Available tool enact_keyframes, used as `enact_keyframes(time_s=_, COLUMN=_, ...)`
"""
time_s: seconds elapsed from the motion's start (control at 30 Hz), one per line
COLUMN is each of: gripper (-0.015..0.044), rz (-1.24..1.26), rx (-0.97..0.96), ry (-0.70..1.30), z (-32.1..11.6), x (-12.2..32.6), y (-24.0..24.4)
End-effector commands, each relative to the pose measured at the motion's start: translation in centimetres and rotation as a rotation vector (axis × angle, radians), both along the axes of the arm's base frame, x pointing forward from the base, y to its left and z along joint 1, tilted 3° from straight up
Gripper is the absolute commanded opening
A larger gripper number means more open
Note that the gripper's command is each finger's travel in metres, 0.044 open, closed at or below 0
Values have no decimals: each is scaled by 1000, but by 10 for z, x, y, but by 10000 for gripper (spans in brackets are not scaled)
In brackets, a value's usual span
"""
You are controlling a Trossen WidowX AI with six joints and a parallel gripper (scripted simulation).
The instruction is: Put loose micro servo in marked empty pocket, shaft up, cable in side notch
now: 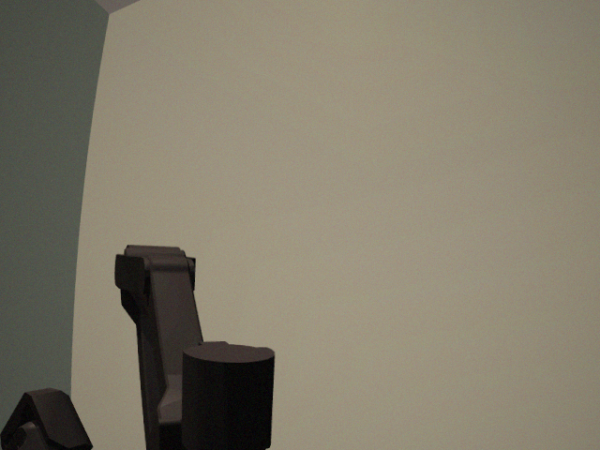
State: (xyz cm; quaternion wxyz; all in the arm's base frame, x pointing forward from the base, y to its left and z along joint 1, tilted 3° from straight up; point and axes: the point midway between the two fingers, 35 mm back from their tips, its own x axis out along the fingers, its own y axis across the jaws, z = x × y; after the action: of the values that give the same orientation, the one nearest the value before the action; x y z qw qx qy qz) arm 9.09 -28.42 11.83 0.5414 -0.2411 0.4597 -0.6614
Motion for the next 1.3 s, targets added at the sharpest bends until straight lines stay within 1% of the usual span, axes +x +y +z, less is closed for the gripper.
enact_keyframes(time_s=0.0, gripper=426, rz=3, rx=0, ry=-5, z=0, x=1, y=0)
enact_keyframes(time_s=0.03, gripper=440, rz=9, rx=2, ry=-14, z=0, x=4, y=-1)
enact_keyframes(time_s=0.37, gripper=440, rz=139, rx=56, ry=-218, z=-4, x=61, y=-3)
enact_keyframes(time_s=0.6, gripper=440, rz=217, rx=149, ry=-417, z=-7, x=111, y=5)
enact_keyframes(time_s=0.93, gripper=440, rz=257, rx=334, ry=-677, z=-12, x=175, y=35)
enact_keyframes(time_s=1.27, gripper=440, rz=184, rx=557, ry=-901, z=-14, x=223, y=82)
